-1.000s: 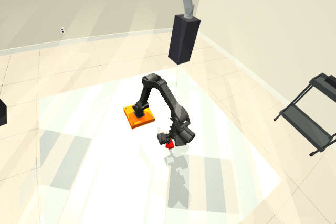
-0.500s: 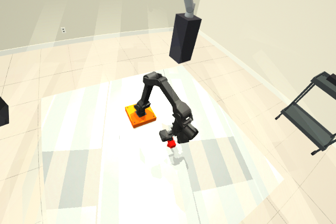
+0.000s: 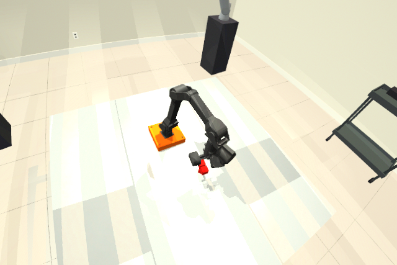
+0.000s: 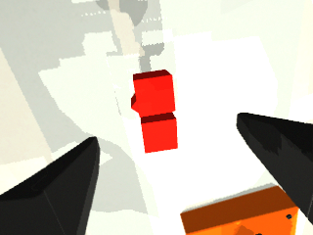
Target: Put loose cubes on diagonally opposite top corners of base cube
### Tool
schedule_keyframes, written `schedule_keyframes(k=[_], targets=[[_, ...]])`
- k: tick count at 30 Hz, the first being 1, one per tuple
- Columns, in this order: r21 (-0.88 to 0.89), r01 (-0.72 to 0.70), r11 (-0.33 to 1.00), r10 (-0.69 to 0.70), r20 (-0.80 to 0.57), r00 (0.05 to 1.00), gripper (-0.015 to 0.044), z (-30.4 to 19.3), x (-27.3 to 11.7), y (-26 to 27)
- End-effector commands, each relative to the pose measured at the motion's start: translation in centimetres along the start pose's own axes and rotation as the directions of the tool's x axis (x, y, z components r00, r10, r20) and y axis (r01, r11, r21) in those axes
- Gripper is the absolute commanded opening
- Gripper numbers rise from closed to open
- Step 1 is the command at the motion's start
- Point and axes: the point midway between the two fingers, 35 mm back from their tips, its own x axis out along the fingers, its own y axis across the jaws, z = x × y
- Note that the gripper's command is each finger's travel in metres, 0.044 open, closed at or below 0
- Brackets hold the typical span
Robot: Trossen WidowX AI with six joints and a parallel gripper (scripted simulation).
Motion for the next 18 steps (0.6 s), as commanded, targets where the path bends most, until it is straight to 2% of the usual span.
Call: schedule_keyframes(k=[1,3,11,18], targets=[[-0.001,-0.002,1.000,0.002,0.006,1.000,0.0400,0.1,-0.3,0.0],[0.000,-0.001,1.000,0.001,0.000,1.000,0.0400,-0.4,-0.1,0.9],[0.000,-0.009,1.000,0.009,-0.005,1.000,0.0400,-7.2,-0.4,10.4],[0.000,-0.009,1.000,0.009,-0.006,1.000,0.0400,-7.9,-0.4,11.0]])
